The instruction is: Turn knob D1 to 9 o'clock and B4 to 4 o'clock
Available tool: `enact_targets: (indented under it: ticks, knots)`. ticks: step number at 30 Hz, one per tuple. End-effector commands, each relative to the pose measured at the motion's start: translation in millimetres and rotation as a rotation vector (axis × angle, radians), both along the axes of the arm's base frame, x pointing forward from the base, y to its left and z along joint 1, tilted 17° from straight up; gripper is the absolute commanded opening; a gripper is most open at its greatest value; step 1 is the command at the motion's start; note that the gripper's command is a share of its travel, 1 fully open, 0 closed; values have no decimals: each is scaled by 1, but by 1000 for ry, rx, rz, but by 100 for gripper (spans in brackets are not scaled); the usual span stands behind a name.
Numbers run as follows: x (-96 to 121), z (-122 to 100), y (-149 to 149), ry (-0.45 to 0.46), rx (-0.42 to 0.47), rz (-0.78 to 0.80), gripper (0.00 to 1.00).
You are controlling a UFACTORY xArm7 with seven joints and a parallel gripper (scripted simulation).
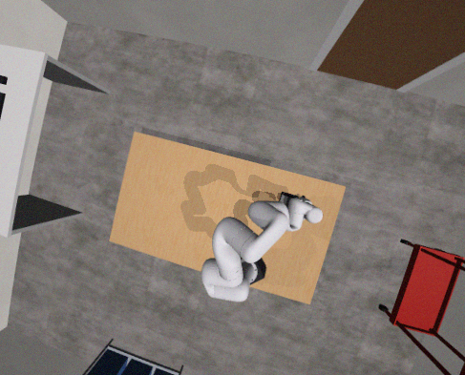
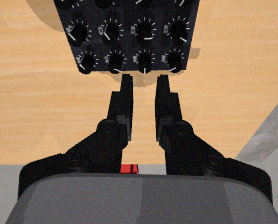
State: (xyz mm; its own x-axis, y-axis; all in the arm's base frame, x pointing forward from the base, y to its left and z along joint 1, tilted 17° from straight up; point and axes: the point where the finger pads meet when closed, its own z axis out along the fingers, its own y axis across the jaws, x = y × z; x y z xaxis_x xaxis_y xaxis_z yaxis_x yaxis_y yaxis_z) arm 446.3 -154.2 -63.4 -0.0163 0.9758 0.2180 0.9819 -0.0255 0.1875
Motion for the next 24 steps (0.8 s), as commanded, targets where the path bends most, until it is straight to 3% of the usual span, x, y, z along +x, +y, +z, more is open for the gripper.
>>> enact_targets:
  ticks: [1,10,20,22,24]
  knots:
    - [1,1,-2,-3,-2,-2,19]
    - [1,2,-2,-13,-11,45,19]
    - [0,5,-2,-91,-79,395,19]
    - [0,5,-2,-91,-79,395,19]
    - [-1,7,-2,-118,-102,514,19]
